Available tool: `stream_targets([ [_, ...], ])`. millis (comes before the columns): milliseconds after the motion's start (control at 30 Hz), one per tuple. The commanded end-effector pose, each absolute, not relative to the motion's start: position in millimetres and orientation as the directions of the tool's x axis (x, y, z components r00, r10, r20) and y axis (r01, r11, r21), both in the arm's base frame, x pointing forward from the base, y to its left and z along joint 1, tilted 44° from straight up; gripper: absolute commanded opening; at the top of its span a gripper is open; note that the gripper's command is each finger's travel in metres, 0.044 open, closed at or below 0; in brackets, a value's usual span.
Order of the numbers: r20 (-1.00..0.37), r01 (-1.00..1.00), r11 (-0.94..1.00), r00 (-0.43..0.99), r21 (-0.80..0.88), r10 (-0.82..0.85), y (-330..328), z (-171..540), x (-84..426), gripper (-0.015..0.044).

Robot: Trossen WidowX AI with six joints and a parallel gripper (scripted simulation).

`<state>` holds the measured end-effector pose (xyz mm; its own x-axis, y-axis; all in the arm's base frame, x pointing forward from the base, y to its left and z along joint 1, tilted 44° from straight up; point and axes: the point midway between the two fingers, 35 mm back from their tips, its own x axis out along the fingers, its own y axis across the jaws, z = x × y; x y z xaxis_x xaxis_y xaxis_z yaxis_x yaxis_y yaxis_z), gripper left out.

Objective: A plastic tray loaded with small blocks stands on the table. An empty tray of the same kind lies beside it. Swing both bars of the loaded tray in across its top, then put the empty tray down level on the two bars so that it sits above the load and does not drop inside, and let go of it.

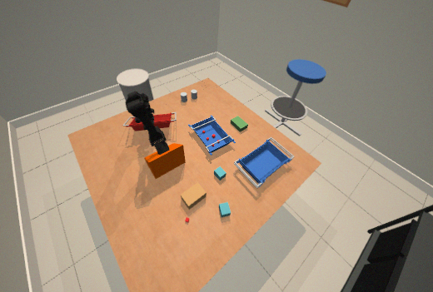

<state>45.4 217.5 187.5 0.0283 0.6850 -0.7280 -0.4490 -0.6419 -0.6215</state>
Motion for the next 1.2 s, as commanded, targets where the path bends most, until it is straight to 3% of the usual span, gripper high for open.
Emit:
stream_targets([
  [0,-0.703,-0.44,-0.62,0.038,-0.65,0.71,216.4,199.1,45.9,0.0],
  [1167,-0.703,-0.438,-0.62,0.041,-0.651,0.71,173.1,292.1,47.2,0.0],
])
